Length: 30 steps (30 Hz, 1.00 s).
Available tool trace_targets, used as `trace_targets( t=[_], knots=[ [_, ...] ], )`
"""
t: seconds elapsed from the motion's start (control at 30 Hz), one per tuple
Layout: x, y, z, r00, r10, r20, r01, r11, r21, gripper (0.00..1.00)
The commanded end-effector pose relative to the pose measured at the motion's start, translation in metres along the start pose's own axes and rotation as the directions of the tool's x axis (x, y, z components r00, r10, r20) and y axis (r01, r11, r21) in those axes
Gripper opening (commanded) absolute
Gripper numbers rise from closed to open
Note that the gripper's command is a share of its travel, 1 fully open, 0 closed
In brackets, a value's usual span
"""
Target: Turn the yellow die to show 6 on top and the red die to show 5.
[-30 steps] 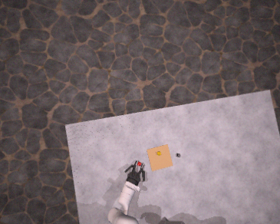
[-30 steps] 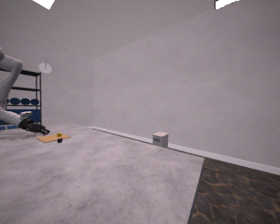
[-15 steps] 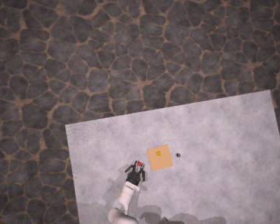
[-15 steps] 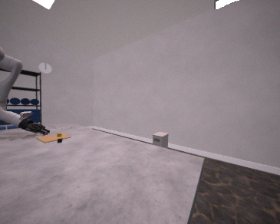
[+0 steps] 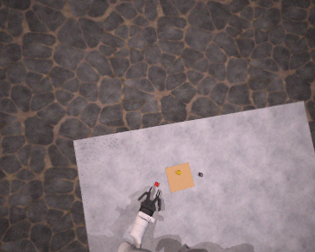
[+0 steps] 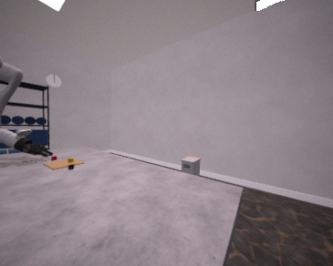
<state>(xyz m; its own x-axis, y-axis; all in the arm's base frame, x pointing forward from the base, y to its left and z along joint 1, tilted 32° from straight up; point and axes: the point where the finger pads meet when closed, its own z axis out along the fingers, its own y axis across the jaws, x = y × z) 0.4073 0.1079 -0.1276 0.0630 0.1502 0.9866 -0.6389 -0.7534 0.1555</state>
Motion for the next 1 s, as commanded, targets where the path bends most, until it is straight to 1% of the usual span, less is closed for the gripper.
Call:
trace_targets(
  t=[0.0, 0.13, 0.33, 0.47, 0.53, 0.83, 0.97],
  knots=[
    [0.001, -0.003, -0.007, 1.000, 0.004, -0.001, -0.004, 1.000, 0.009, 0.35],
    [0.001, -0.003, -0.013, 1.000, 0.004, -0.001, -0.004, 1.000, 0.009, 0.35],
    [0.002, -0.003, -0.014, 1.000, 0.004, -0.001, -0.004, 1.000, 0.009, 0.35],
    [0.009, -0.003, -0.018, 1.000, 0.004, -0.001, -0.004, 1.000, 0.009, 0.35],
    [0.009, -0.003, -0.018, 1.000, 0.004, -0.001, -0.004, 1.000, 0.009, 0.35],
    [0.043, -0.003, -0.036, 1.000, 0.004, -0.001, -0.004, 1.000, 0.009, 0.35],
    [0.052, -0.003, -0.041, 1.000, 0.004, -0.001, -0.004, 1.000, 0.009, 0.35]
  ],
)
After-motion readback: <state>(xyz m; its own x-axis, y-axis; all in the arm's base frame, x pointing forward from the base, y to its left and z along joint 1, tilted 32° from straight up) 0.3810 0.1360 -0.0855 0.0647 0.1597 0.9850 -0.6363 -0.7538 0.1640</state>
